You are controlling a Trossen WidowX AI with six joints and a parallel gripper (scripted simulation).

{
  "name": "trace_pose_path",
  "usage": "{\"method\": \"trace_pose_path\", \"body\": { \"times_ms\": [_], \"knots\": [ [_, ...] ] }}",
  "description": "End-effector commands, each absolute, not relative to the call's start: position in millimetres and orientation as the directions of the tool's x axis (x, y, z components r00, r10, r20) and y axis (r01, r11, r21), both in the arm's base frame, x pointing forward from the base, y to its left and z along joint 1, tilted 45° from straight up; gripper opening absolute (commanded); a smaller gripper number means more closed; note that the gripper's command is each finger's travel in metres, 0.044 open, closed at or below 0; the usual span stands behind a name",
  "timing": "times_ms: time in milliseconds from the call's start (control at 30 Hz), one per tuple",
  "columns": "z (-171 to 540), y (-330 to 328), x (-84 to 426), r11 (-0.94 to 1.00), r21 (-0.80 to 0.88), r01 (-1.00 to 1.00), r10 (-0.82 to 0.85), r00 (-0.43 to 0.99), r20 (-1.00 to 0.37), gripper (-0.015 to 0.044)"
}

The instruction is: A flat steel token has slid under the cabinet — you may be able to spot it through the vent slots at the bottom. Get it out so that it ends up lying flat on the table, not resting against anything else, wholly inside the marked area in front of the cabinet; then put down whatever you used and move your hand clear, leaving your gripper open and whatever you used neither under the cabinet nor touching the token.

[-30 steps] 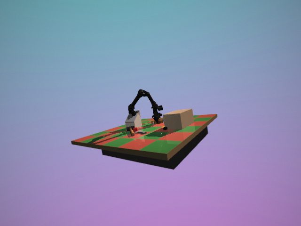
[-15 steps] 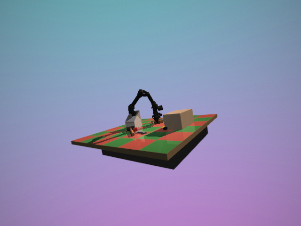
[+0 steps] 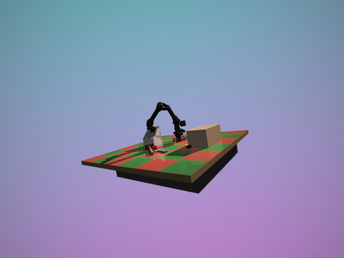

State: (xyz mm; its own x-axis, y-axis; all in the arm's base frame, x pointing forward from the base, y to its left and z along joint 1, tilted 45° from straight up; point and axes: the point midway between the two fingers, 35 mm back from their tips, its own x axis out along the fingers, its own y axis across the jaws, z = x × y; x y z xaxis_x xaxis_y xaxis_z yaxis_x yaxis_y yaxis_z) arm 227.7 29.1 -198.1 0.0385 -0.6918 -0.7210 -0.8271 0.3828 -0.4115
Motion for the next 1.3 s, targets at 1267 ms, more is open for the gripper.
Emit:
{"method": "trace_pose_path", "body": {
  "times_ms": [1267],
  "knots": [
    [-159.2, -7.4, 246.5, 0.375, -0.419, -0.827, -0.699, 0.044, -0.714, 0.0000]
  ]
}}
